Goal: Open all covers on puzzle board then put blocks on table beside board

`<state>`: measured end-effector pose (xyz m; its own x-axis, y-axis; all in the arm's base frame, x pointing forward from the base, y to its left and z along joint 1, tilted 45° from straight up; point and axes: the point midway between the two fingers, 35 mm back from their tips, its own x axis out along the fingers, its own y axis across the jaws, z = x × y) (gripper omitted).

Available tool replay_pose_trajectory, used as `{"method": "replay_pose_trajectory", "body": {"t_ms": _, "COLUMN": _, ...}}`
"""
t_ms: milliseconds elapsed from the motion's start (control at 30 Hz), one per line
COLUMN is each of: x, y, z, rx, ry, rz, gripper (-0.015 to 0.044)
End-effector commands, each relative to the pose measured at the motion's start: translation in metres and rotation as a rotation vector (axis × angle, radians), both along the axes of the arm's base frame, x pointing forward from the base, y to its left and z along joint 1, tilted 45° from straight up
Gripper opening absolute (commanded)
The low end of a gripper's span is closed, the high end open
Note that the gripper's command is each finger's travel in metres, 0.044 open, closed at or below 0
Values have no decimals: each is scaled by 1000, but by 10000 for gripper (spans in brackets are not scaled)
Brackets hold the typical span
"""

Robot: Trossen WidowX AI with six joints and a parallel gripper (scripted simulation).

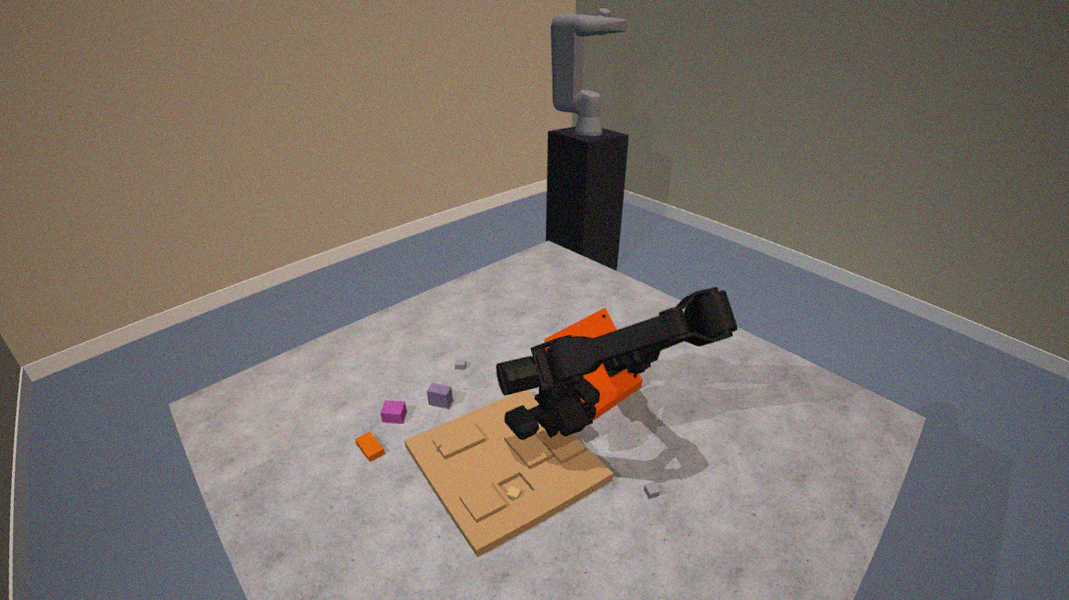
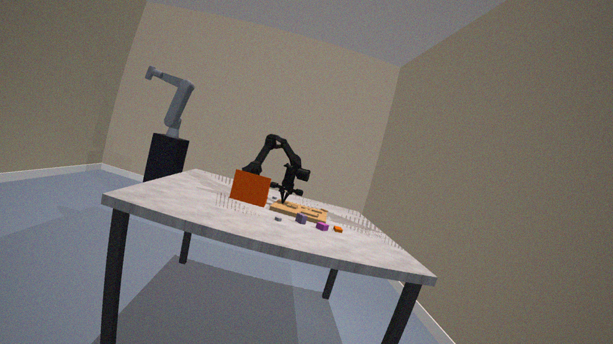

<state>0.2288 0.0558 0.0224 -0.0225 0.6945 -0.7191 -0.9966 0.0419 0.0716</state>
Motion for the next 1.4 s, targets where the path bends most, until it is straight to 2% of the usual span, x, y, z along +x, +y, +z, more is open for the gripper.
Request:
{"method": "replay_pose_trajectory", "body": {"t_ms": 0, "x": 1, "y": 4, "z": 5, "rx": 4, "ry": -4, "rz": -1, "gripper": 0}}
{"method": "replay_pose_trajectory", "body": {"t_ms": 1367, "x": 3, "y": 32, "z": 32, "rx": 9, "ry": -5, "rz": -1, "gripper": 0}}
